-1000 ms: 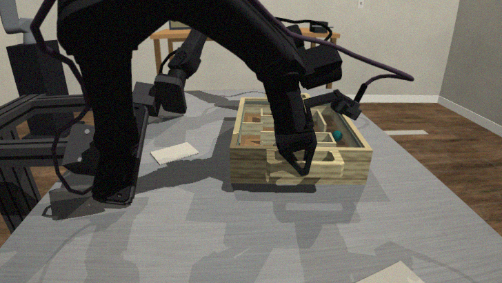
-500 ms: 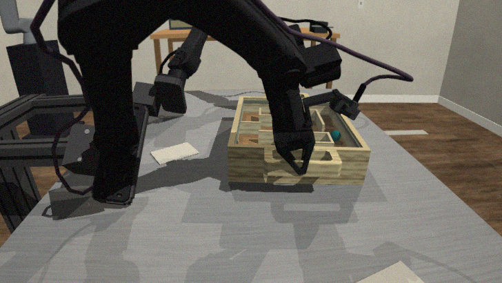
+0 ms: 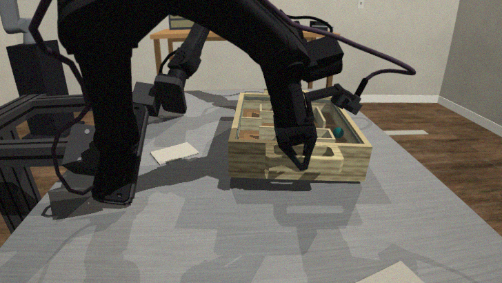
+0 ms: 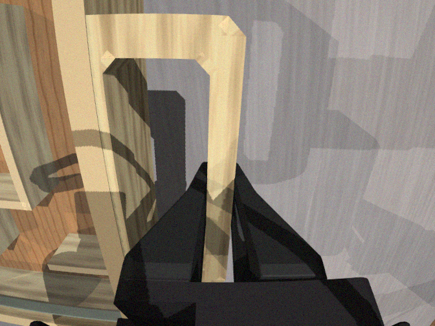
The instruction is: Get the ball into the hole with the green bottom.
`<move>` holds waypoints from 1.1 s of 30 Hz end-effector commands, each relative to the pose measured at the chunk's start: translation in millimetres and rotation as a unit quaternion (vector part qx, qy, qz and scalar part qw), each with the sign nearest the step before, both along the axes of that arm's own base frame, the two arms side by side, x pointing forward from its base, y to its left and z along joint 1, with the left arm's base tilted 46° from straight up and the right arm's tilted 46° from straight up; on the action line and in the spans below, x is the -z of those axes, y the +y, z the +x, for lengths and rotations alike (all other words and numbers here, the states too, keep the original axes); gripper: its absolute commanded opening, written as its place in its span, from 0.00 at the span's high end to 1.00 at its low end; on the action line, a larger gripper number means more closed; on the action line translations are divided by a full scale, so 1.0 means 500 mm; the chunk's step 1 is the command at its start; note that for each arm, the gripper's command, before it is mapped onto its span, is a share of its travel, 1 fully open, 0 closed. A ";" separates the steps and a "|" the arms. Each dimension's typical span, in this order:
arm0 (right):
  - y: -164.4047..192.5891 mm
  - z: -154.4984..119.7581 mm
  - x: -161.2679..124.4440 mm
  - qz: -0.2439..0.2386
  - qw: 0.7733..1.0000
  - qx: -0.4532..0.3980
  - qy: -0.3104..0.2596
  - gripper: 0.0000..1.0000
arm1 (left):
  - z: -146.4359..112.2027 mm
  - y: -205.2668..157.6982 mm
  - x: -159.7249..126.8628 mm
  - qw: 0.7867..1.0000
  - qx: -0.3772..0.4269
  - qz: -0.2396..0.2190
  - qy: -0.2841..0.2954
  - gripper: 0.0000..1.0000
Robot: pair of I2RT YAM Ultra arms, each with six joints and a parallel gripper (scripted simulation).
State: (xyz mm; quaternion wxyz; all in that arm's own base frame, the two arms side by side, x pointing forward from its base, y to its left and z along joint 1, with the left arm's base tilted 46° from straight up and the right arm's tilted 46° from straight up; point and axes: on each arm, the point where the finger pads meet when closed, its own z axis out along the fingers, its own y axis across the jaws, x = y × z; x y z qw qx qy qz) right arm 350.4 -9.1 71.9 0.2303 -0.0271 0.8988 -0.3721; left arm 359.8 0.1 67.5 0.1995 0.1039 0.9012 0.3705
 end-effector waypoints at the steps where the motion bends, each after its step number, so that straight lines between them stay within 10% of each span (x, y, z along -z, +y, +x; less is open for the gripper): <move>1: 0.060 0.052 -0.079 0.010 0.997 -0.032 -0.064 1.00 | 0.044 -0.051 -0.056 0.998 0.027 -0.006 -0.048 1.00; 33: 0.056 0.064 -0.079 0.012 0.997 -0.034 -0.072 1.00 | 0.051 -0.044 -0.061 0.998 0.030 -0.011 -0.060 1.00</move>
